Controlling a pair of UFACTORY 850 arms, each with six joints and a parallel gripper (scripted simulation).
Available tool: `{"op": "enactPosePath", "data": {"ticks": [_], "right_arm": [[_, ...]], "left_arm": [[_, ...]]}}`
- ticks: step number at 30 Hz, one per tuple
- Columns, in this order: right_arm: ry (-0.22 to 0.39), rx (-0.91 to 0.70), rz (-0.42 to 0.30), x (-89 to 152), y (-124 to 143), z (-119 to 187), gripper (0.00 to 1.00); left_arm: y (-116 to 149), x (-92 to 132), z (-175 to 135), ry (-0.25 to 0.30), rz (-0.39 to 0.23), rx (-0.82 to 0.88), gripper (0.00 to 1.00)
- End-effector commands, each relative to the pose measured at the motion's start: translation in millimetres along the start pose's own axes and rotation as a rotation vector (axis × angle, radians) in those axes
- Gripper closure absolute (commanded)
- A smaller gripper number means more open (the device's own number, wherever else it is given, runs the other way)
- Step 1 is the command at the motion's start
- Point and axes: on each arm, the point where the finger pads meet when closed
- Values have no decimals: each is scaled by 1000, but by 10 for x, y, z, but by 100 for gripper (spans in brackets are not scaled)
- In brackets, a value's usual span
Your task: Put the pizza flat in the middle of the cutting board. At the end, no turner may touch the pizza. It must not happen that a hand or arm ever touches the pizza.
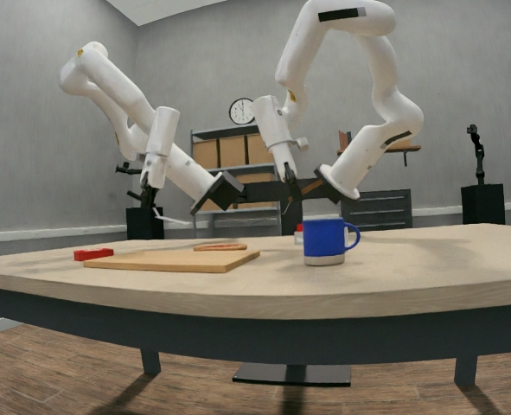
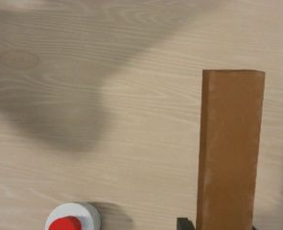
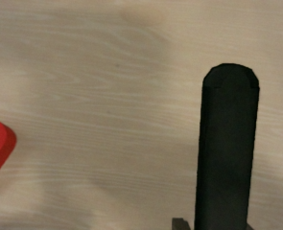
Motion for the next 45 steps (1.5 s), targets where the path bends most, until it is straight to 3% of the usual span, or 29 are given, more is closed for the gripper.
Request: {"op": "enactPosePath", "data": {"ticks": [1,38,45], "right_arm": [[-1,-1,0,-109,31,0,92],[-2,-1,0,-746,198,33,92],[-2,-1,0,-842,224,38,92]], "left_arm": [[32,-101,13,1,-1,1,92],[202,-737,47,1,-1,1,92],[192,-700,46,1,-1,1,92]]}}
Point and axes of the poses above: on each arm, the point where the finger pads meet when closed, its own x axis back along the fingers, its own z axis across the jaws, y = z × x, and after that the axes turned 12 degrees about -x, right-handed
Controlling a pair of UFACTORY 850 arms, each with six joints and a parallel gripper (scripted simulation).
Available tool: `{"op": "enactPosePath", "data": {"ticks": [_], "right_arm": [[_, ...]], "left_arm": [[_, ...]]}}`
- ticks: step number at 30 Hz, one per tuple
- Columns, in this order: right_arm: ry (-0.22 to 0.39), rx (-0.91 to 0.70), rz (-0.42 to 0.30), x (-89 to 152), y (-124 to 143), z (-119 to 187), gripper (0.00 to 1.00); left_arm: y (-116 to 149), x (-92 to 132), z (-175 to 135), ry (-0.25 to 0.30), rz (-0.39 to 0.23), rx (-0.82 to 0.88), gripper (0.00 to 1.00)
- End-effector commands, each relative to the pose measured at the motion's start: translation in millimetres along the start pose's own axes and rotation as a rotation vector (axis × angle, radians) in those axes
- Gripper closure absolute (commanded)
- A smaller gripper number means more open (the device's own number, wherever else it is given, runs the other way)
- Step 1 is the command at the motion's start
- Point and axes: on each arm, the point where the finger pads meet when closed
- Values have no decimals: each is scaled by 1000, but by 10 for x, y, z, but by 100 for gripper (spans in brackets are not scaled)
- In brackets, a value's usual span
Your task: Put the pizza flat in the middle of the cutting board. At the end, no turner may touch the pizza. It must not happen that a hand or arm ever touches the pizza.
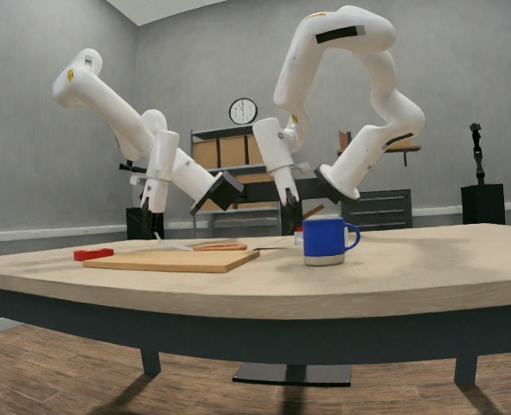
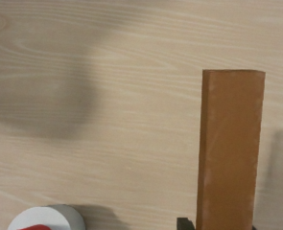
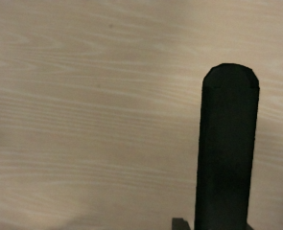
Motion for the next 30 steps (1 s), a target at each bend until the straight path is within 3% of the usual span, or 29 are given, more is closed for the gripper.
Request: {"op": "enactPosePath", "data": {"ticks": [1,30], "right_arm": [[-2,0,0,-35,10,-4,92],[-1,0,0,34,276,54,92]], "left_arm": [[3,2,5,1,-1,1,92],[3,3,5,1,-1,1,92]]}}
Point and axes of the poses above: on each arm, the point where the finger pads meet when closed, its own x axis back along the fingers, its own z axis across the jaws, y = z × x, and after that the axes turned 12 degrees about -x, right-handed
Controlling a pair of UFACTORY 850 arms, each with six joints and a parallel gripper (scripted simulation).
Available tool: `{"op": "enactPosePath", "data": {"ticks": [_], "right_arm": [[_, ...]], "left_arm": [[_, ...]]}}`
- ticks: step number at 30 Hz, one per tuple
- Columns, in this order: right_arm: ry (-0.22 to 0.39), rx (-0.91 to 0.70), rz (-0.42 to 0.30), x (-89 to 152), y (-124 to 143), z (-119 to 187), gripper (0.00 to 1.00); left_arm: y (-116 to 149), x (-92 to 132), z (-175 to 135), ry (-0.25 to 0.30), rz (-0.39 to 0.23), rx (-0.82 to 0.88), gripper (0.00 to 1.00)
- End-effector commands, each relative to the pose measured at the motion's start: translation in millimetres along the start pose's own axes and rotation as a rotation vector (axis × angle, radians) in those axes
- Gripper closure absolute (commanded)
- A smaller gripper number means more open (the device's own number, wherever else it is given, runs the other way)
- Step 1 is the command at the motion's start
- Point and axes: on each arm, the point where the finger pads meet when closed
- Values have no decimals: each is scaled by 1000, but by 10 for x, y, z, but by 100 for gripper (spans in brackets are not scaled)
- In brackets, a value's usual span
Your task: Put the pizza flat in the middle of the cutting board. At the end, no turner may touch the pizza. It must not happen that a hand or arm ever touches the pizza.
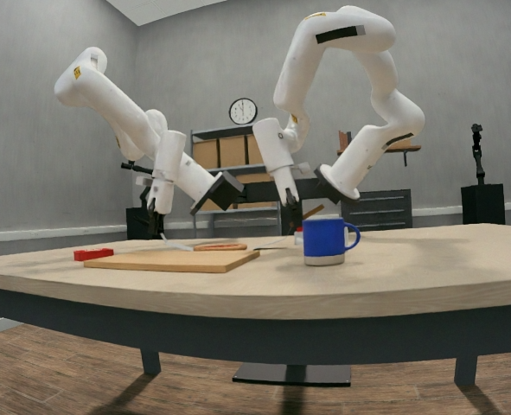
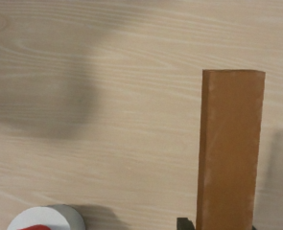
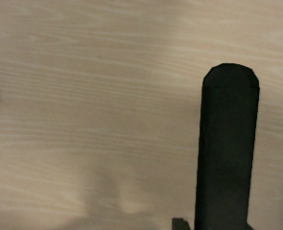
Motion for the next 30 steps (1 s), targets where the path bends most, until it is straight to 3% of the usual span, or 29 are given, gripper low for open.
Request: {"op": "enactPosePath", "data": {"ticks": [1,30], "right_arm": [[-1,0,0,12,39,5,92],[-1,0,0,90,337,70,92]], "left_arm": [[2,6,5,1,-1,1,92],[3,6,5,1,-1,1,92]]}}
Point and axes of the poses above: on each arm, the point where the finger pads meet when closed, its own x axis back along the fingers, its own z axis across the jaws, y = z × x, and after that the axes turned 12 degrees about -x, right-handed
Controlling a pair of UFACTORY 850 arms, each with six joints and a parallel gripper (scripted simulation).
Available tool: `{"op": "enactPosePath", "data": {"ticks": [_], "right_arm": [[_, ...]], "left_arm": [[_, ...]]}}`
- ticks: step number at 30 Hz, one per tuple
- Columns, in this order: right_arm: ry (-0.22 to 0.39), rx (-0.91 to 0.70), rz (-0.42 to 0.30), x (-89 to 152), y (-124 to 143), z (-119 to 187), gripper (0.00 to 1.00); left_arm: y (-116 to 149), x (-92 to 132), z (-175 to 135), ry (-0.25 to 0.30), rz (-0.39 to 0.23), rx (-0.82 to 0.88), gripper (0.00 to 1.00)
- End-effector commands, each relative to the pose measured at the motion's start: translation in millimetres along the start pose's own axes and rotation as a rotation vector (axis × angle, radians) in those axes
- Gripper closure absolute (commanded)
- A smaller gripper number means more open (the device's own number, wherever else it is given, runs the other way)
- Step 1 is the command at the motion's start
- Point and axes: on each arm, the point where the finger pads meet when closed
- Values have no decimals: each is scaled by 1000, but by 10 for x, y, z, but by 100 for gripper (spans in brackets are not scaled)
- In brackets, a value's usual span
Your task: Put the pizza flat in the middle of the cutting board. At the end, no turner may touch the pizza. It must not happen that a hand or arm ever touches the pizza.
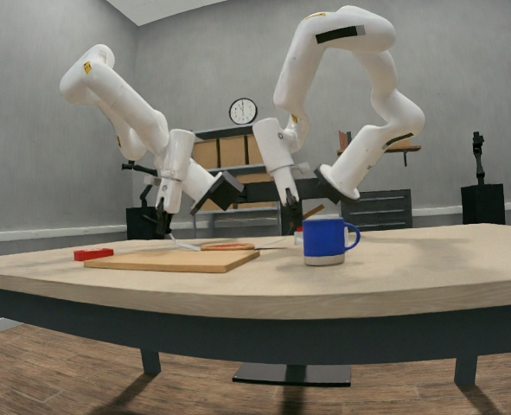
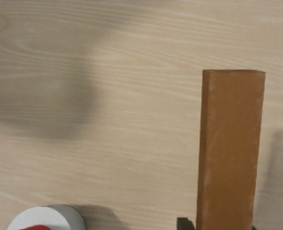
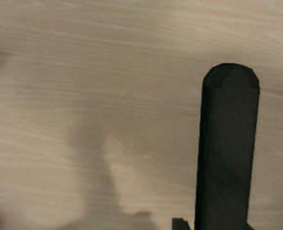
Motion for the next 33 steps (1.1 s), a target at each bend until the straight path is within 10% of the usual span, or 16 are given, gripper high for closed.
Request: {"op": "enactPosePath", "data": {"ticks": [1,33], "right_arm": [[-1,0,0,18,61,10,92],[-1,0,0,99,371,77,92]], "left_arm": [[3,6,6,1,-1,1,92],[3,6,5,1,-1,1,92]]}}
Point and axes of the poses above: on each arm, the point where the finger pads meet when closed, its own x axis back along the fingers, its own z axis across the jaws, y = z × x, and after that the axes turned 12 degrees about -x, right-handed
